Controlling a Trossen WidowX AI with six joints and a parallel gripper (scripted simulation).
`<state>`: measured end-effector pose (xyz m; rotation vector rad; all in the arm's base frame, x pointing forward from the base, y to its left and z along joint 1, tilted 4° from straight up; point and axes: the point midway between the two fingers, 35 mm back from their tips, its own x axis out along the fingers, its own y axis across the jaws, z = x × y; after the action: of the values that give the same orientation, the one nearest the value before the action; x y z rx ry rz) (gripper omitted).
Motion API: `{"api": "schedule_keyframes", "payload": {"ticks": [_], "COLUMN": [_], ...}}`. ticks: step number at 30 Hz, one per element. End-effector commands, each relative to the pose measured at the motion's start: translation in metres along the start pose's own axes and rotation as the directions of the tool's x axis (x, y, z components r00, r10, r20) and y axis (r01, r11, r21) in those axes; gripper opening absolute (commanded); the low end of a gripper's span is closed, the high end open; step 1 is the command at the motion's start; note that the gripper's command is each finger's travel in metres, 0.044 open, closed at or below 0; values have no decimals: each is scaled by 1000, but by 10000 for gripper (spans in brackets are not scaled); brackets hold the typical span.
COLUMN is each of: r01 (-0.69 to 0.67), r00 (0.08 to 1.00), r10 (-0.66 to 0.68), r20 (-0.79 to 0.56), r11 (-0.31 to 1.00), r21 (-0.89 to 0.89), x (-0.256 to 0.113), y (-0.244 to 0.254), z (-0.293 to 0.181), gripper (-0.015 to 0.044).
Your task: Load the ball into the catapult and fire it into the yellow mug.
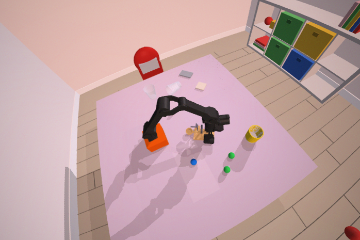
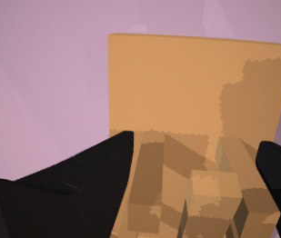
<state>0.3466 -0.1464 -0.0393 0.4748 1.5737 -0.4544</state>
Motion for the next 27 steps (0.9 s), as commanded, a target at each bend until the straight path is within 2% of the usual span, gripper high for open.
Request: {"api": "schedule_keyframes", "payload": {"ticks": [1,3,5,9,11,12,16,20,22,23,27], "r01": [-1,-1,-1,0,0,0,-1,-6,-7,2,-1], "r00": [1000,1000,1000,1000,1000,1000,1000,1000,999,1000,1000], "r10": [1,1,1,0,0,0,1,6,7,-2,1], "r20": [2,2,2,1,1,3,4,31,36,-8,-2], "r11": [1000,1000,1000,1000,1000,1000,1000,1000,1000,1000,996], "r21": [0,0,0,0,0,2,2,1,1,-2,-90], "x": [-1,-11,-42,-98,-101,-85,-88,-140,-151,-120,-108], "y": [0,0,0,-1,-1,0,0,0,-1,2,56], "z": [0,1,3,-3,-3,0,0,-1,-3,-5,-36], "gripper": [341,394,440,440,440,440,440,440,440,414,309]}}
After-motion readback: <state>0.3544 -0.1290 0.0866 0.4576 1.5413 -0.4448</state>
